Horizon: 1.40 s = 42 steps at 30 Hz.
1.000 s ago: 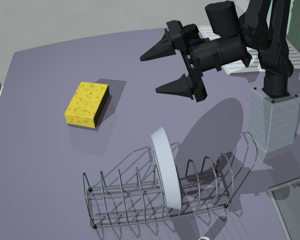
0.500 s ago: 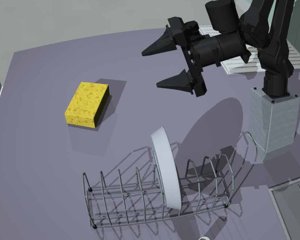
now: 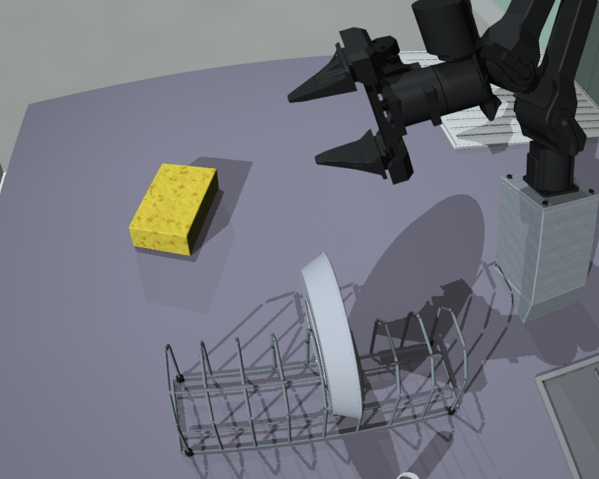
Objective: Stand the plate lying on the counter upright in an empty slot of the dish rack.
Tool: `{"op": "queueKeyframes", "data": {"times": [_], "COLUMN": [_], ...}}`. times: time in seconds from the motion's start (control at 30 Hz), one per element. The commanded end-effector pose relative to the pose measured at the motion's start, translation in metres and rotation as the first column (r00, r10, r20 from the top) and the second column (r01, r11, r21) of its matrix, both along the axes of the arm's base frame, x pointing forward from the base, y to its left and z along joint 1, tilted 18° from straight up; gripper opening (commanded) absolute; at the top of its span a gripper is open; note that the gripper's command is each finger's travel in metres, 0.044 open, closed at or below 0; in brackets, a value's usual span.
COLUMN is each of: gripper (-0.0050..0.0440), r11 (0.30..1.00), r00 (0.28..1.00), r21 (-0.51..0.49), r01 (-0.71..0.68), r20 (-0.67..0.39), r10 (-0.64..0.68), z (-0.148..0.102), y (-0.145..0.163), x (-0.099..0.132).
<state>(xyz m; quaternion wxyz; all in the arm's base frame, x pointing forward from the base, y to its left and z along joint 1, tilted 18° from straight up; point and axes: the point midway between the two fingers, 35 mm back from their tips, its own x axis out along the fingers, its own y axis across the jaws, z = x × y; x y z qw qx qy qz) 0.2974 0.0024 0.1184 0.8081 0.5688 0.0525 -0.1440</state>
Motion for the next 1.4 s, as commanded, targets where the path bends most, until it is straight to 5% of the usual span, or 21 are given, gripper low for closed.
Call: {"op": "queueKeyframes", "data": {"times": [0.0, 0.13, 0.3, 0.43, 0.47, 0.6, 1.37], "gripper": [0.0440, 0.0440, 0.0440, 0.0440, 0.0440, 0.0440, 0.0440], "r11": [1.000, 1.000, 1.000, 1.000, 1.000, 1.000, 1.000], "r00": [1.000, 1.000, 0.999, 1.000, 0.999, 1.000, 1.000], "r21": [-0.006, -0.006, 0.008, -0.004, 0.010, 0.007, 0.000], "r01": [-0.002, -0.002, -0.004, -0.002, -0.005, -0.004, -0.006], "r20": [-0.005, -0.005, 0.037, -0.004, 0.039, 0.026, 0.023], "r10": [0.002, 0.002, 0.004, 0.002, 0.004, 0.004, 0.006], "z": [-0.002, 0.005, 0.061, 0.064, 0.085, 0.107, 0.109], "y": [-0.004, -0.001, 0.021, 0.025, 0.030, 0.037, 0.037], "x": [-0.004, -0.002, 0.006, 0.002, 0.001, -0.008, -0.012]}}
